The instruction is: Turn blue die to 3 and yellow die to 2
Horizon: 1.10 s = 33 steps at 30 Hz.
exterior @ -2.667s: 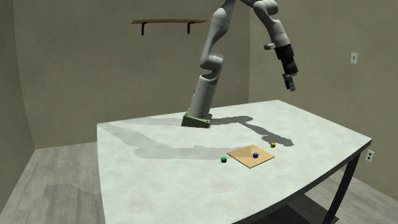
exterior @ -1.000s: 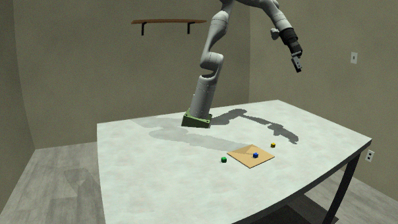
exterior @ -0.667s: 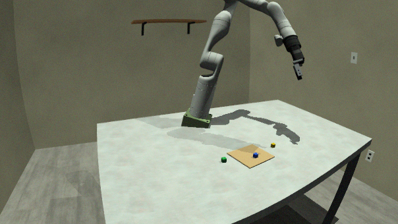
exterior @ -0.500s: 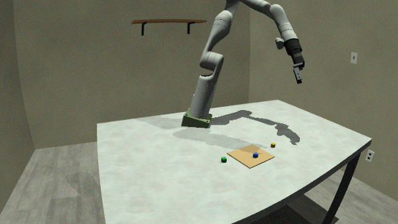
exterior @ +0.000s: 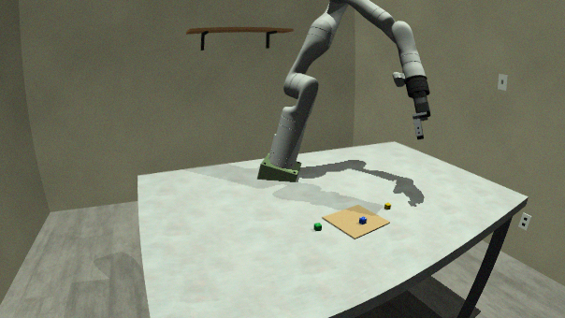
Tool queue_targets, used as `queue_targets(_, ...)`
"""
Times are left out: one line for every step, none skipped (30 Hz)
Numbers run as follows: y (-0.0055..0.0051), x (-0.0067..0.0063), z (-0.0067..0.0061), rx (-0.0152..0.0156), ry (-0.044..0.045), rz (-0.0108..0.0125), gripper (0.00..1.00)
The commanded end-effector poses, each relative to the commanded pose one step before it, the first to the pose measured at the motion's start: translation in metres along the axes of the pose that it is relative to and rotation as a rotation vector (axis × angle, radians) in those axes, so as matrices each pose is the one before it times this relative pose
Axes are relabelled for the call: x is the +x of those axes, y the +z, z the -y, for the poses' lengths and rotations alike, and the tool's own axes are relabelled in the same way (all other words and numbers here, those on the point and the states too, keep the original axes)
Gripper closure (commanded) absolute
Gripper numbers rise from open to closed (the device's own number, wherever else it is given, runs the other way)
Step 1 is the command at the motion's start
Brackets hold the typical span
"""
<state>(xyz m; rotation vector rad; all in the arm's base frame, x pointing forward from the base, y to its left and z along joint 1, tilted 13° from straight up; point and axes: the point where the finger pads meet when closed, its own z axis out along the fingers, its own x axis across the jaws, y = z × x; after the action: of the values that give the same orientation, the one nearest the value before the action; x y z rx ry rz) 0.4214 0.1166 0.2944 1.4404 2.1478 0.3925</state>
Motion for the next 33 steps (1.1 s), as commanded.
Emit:
queue_targets(0.01984,-0.03342,0.0063,0.07604,0.06376,0.04616,0.0)
queue_targets(0.00469,0.00014,0.0025,0.01139,0.00805,-0.00133,0.0)
queue_targets(0.00465,0.00012,0.0025,0.0113,0.0082,-0.00159,0.0)
queue_targets(0.0046,0.0001,0.00249,0.0112,0.00834,-0.00185,0.0)
queue_targets(0.00455,0.00008,0.00248,0.01109,0.00847,-0.00211,0.0)
queue_targets(0.00449,0.00006,0.00246,0.01097,0.0086,-0.00235,0.0)
queue_targets(0.00442,0.00004,0.00244,0.01083,0.00872,-0.00259,0.0)
queue_targets(0.0,0.0,0.0,0.0,0.0,0.0,0.0)
queue_targets(0.00435,0.00003,0.00242,0.01069,0.00882,-0.00282,0.0)
queue_targets(0.00427,0.00001,0.00239,0.01054,0.00892,-0.00304,0.0)
queue_targets(0.00419,0.0,0.00236,0.01037,0.00901,-0.00325,0.0)
queue_targets(0.00411,-0.00001,0.00232,0.0102,0.00909,-0.00346,0.0)
queue_targets(0.00402,-0.00002,0.00229,0.01003,0.00917,-0.00365,0.0)
queue_targets(0.00393,-0.00003,0.00225,0.00984,0.00923,-0.00384,0.0)
queue_targets(0.00383,-0.00003,0.0022,0.00965,0.00928,-0.00402,0.0)
queue_targets(0.00373,-0.00004,0.00216,0.00945,0.00932,-0.00419,0.0)
queue_targets(0.0,0.0,0.0,0.0,0.0,0.0,0.0)
queue_targets(0.0,0.0,0.0,0.0,0.0,0.0,0.0)
queue_targets(0.00363,-0.00004,0.00211,0.00925,0.00936,-0.00435,0.0)
queue_targets(0.00353,-0.00004,0.00206,0.00904,0.00938,-0.0045,0.0)
queue_targets(0.00342,-0.00005,0.00201,0.00883,0.0094,-0.00464,0.0)
queue_targets(0.00332,-0.00005,0.00196,0.00862,0.0094,-0.00477,0.0)
queue_targets(0.00321,-0.00005,0.00191,0.0084,0.0094,-0.00489,0.0)
queue_targets(0.0031,-0.00004,0.00186,0.00818,0.00938,-0.005,0.0)
queue_targets(0.00299,-0.00004,0.0018,0.00796,0.00936,-0.00511,0.0)
queue_targets(0.00288,-0.00004,0.00175,0.00774,0.00933,-0.0052,0.0)
queue_targets(0.00278,-0.00003,0.00169,0.00751,0.00929,-0.00528,0.0)
queue_targets(0.00267,-0.00003,0.00163,0.00729,0.00924,-0.00536,0.0)
queue_targets(0.00256,-0.00002,0.00158,0.00707,0.00918,-0.00543,0.0)
queue_targets(0.00245,-0.00001,0.00152,0.00684,0.00912,-0.00548,0.0)
queue_targets(0.00235,-0.00001,0.00147,0.00662,0.00905,-0.00553,0.0)
queue_targets(0.00224,0.0,0.00141,0.0064,0.00897,-0.00557,0.0)
queue_targets(0.00214,0.00001,0.00136,0.00618,0.00888,-0.0056,0.0)
